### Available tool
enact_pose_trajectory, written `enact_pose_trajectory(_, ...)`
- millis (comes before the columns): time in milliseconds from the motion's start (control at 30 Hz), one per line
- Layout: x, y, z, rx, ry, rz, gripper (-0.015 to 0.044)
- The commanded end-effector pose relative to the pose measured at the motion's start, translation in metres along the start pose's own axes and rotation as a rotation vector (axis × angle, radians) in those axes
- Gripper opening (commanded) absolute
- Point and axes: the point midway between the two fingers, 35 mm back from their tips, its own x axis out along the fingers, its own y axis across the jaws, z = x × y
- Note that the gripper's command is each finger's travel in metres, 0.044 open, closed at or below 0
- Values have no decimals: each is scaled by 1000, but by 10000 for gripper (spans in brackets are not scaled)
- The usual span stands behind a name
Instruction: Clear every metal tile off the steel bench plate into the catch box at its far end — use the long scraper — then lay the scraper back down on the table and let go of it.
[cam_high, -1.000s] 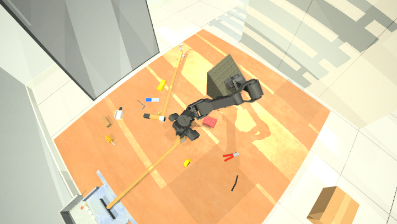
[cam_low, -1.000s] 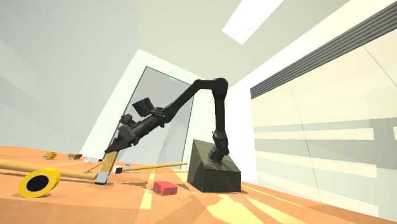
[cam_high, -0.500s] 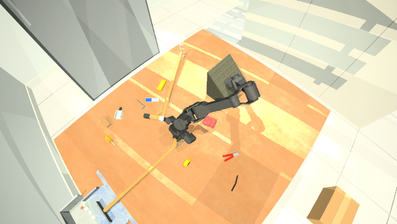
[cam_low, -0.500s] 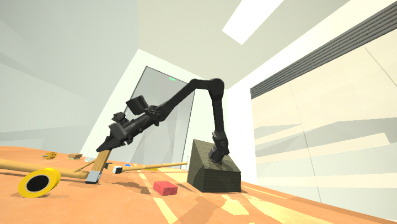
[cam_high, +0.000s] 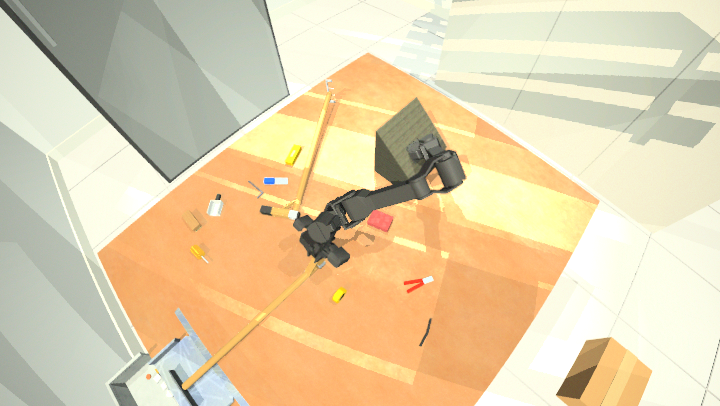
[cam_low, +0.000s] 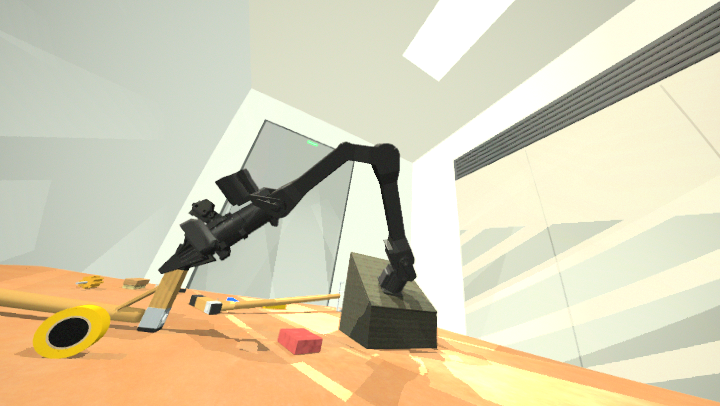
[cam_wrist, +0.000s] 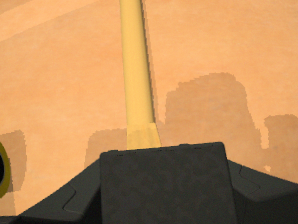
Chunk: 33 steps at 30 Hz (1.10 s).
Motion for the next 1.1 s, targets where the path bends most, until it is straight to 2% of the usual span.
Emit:
enact_pose_trajectory(0,3,-1,9,4,-11,-3,0)
enact_pose_trajectory(867,27,1,38,3,-13,-2,0)
enact_pose_trajectory(1067,24,1,31,1,-3,0,0)
